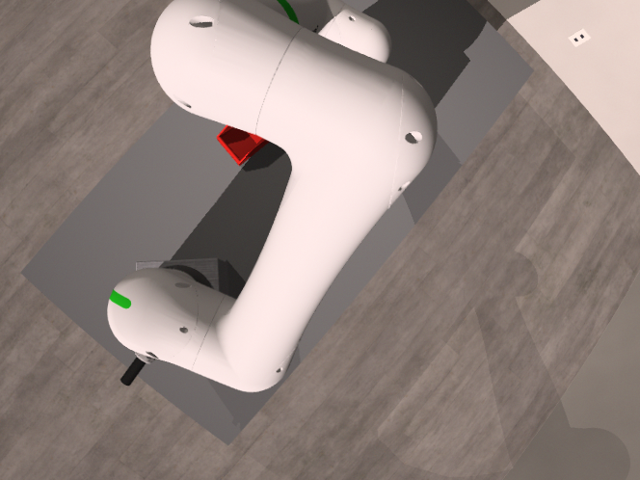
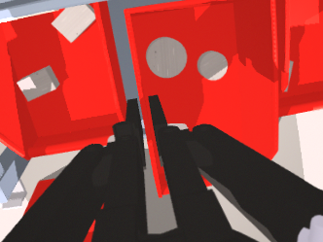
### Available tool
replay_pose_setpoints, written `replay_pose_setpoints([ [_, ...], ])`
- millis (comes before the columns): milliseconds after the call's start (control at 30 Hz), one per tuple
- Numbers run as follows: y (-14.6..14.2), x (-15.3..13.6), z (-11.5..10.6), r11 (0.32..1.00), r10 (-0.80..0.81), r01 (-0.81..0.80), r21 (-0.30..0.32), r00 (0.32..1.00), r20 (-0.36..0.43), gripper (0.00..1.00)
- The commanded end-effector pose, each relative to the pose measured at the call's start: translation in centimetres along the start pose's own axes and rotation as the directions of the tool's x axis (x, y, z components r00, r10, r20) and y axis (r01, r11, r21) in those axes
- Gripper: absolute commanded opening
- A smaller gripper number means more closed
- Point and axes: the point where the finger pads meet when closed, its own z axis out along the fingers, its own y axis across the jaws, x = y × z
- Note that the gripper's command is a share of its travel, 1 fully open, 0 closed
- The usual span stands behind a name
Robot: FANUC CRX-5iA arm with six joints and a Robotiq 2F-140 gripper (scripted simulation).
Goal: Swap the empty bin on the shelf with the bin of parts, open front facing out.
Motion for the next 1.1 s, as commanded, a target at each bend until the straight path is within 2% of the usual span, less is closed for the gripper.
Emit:
replay_pose_setpoints([
  [0,0.0,0.1,-0.2,1.000,0.000,0.000,0.000,1.000,-0.001,0.15],
  [700,0.0,0.0,-1.3,1.000,0.000,0.000,0.000,1.000,-0.001,0.15],
  [1067,0.0,-0.2,-2.9,1.000,0.000,0.000,0.000,1.000,-0.001,0.15],
])
